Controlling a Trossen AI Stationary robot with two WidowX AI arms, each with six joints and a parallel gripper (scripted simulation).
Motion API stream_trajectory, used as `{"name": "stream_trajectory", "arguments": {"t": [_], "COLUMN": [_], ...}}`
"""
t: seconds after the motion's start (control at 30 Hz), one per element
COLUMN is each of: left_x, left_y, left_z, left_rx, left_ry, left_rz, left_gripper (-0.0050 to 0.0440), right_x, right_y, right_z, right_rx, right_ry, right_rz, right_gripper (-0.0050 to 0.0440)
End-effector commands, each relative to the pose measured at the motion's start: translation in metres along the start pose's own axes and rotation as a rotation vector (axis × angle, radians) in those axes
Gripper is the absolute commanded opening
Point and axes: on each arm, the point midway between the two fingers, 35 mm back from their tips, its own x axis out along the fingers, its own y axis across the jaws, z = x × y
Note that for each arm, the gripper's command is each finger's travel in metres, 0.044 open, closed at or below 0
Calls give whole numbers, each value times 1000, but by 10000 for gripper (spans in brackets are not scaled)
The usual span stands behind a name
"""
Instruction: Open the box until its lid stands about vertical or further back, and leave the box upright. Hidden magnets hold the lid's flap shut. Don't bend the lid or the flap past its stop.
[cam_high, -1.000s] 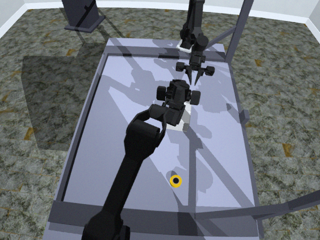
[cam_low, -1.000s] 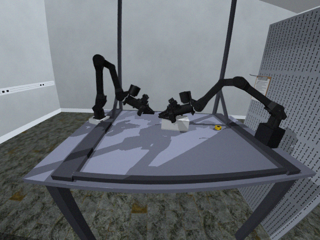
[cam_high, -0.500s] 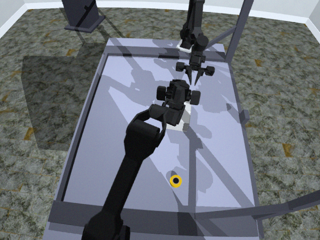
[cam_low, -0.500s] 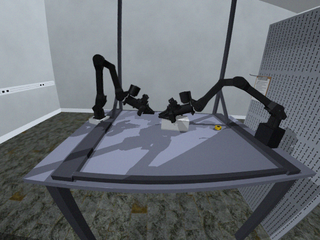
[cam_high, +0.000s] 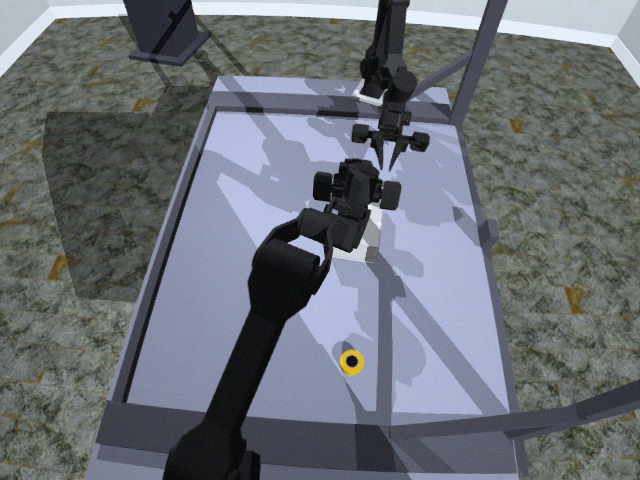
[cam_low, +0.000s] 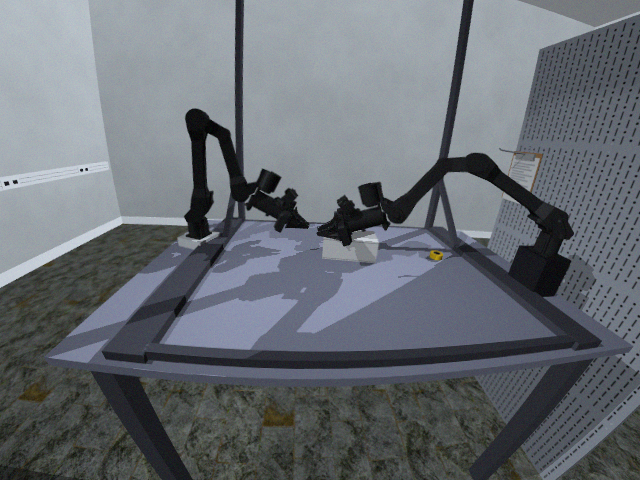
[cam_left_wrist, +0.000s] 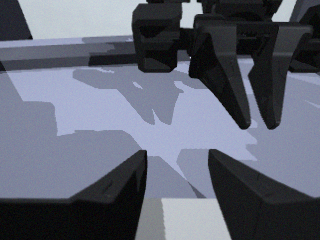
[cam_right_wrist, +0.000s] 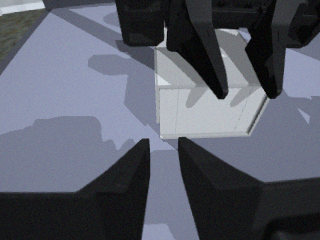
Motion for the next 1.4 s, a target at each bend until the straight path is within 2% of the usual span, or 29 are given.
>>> {"name": "stream_trajectory", "arguments": {"t": [0.0,1.37], "left_x": [6,3], "left_y": [10,8], "left_z": [-30,-35], "left_rx": [6,6], "left_ry": [62,73], "left_rz": [10,8], "left_gripper": [171,171], "right_x": [0,0], "right_y": [1,1], "right_z": [6,6], "right_rx": [4,4], "right_ry": [-17,-17], "right_rz": [2,2], "right_gripper": [80,80]}}
